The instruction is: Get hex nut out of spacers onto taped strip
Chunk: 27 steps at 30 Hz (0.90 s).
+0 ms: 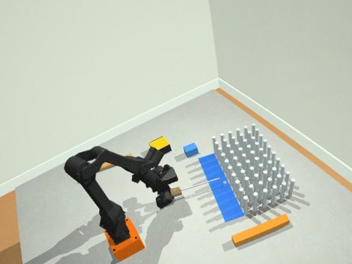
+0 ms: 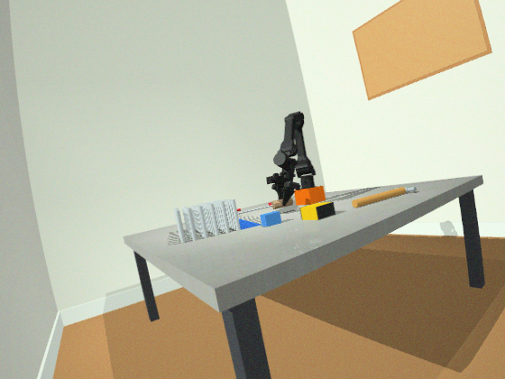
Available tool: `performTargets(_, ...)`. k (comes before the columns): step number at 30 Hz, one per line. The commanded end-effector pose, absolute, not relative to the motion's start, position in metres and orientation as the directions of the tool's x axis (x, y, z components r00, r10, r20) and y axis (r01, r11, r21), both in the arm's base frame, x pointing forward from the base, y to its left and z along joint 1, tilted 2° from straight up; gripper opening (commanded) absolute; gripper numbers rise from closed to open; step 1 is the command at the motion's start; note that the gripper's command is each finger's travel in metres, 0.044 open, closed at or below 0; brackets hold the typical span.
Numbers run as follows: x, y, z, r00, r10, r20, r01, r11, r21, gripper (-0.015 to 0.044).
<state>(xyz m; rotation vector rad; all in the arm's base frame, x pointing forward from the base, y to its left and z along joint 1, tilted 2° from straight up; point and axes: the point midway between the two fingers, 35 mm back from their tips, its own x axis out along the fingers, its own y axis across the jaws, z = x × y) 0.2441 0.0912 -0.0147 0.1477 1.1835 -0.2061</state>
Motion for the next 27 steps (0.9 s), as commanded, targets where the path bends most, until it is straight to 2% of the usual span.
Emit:
performTargets(1,0.232,0.093,-0.01,0.374,-0.084,-0.924,0.241,0.97,0.01,0.0)
performTargets(8,0.236,0.095,0.007,0.374,-0.084,-0.923,0.242,0.97,0.01,0.0)
performTargets(27,0.241,0.093,0.114,0.376,-0.082,-0.923,0.239,0.971,0.011,0.0)
